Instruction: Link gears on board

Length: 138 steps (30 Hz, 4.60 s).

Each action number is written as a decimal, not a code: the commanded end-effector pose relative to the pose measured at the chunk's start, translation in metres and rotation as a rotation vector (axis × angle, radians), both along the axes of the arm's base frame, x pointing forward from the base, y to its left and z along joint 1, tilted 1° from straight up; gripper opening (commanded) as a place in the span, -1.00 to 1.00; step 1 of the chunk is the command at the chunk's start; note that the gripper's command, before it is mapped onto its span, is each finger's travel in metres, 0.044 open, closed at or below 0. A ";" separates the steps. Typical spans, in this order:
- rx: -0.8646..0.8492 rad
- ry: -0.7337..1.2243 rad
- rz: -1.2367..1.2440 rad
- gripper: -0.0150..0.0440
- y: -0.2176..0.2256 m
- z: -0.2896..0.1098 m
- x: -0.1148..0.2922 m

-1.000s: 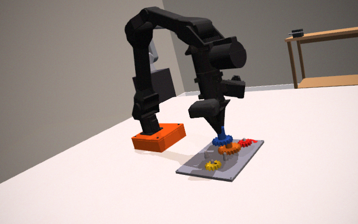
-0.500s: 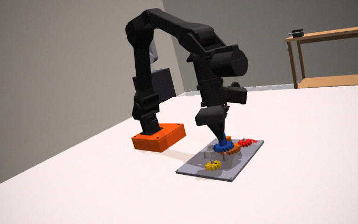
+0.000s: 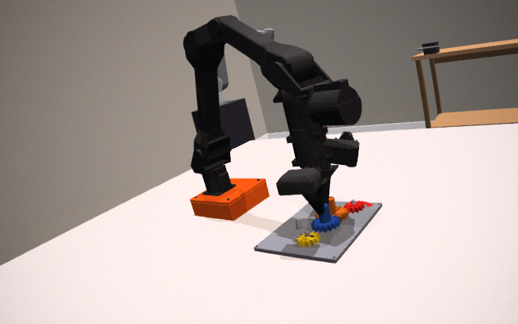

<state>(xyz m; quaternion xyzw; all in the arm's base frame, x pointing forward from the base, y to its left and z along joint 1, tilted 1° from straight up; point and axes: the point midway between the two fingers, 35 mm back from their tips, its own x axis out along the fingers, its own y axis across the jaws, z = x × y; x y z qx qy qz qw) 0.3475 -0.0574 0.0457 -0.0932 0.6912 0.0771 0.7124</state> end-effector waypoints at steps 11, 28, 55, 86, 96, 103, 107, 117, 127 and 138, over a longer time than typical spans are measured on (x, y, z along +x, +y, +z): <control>0.001 0.002 -0.094 -0.49 -0.001 -0.004 0.000; -0.009 0.008 0.233 -0.49 -0.001 -0.009 -0.001; -0.003 0.004 0.041 -0.02 0.001 0.038 -0.001; -0.002 -0.001 0.050 1.00 0.002 0.081 -0.006; -0.002 -0.001 0.050 1.00 0.002 0.081 -0.006; -0.002 -0.001 0.050 1.00 0.002 0.081 -0.006; -0.002 -0.001 0.050 1.00 0.002 0.081 -0.006; 0.009 -0.001 0.050 1.00 0.096 0.090 -0.011; 0.023 0.006 0.050 1.00 0.244 0.106 -0.081; 0.029 0.013 0.050 1.00 0.311 0.116 -0.160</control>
